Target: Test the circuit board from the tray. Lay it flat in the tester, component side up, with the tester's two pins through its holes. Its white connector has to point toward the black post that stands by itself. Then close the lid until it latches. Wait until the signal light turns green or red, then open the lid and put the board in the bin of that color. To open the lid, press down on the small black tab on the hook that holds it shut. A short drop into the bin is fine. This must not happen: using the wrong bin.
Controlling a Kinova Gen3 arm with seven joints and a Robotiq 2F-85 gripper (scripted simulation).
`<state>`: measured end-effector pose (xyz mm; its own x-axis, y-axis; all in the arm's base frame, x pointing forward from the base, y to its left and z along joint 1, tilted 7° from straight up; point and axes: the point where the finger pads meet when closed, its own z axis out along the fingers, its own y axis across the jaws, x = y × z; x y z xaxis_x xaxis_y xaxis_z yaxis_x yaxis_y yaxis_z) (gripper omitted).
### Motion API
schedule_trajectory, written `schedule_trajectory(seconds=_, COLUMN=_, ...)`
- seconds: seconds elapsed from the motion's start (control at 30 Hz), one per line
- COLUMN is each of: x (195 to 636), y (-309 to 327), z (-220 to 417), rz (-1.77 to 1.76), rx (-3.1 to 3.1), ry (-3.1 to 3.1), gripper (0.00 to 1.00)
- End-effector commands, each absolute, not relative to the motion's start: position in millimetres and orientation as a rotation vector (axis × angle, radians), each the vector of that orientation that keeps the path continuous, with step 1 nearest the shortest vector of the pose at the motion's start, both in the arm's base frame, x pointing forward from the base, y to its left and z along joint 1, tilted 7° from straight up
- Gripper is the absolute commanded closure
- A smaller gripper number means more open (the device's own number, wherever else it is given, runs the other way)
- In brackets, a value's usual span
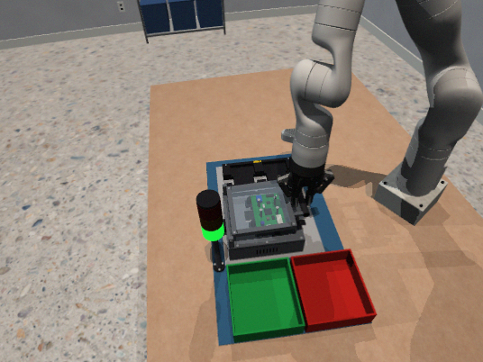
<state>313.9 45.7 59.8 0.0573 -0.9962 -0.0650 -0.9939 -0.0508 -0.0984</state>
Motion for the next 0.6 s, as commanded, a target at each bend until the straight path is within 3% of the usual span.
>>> schedule_trajectory(seconds=0.0, x=314.2, y=45.7, z=60.1, rz=-0.032, rx=-2.196, ry=2.08, gripper=0.74)
schedule_trajectory(seconds=0.03, x=314.2, y=45.7, z=60.1, rz=-0.032, rx=-2.196, ry=2.08, gripper=0.74)
schedule_trajectory(seconds=0.07, x=314.2, y=45.7, z=60.1, rz=-0.032, rx=-2.196, ry=2.08, gripper=1.0)
schedule_trajectory(seconds=0.57, x=314.2, y=45.7, z=60.1, rz=-0.032, rx=-2.196, ry=2.08, gripper=1.0)
